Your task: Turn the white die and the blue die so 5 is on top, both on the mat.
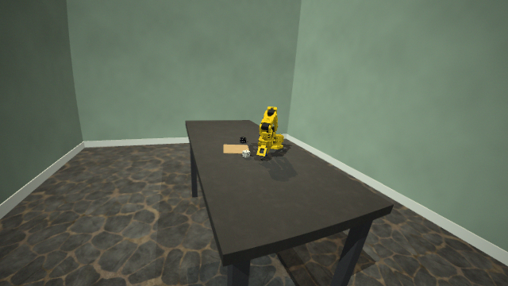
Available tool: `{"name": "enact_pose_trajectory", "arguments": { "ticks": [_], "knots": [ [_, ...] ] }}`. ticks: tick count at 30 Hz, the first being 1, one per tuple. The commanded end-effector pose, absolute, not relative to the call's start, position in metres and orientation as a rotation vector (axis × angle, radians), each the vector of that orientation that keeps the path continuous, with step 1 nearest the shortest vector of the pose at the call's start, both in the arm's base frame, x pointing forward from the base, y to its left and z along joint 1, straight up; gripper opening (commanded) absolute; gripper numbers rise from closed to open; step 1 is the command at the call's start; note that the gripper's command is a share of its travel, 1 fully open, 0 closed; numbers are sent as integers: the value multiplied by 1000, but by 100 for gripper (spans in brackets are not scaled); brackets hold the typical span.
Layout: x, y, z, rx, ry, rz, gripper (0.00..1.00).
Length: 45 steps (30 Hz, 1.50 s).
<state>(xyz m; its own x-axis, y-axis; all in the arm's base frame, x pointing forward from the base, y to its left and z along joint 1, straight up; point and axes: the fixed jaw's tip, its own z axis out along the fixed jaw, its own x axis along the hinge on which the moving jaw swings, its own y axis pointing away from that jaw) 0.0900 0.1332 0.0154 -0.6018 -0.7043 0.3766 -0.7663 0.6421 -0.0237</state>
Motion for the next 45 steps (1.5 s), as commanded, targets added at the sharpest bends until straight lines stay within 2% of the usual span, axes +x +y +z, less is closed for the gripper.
{"name": "enact_pose_trajectory", "arguments": {
  "ticks": [1,10,29,45],
  "knots": [
    [95,137,19,1186,-2563,233,0],
    [95,138,24,1199,-2592,213,0],
    [92,138,68,1318,-2863,-9,0],
    [91,137,71,1326,-2881,-26,0]
  ]
}}
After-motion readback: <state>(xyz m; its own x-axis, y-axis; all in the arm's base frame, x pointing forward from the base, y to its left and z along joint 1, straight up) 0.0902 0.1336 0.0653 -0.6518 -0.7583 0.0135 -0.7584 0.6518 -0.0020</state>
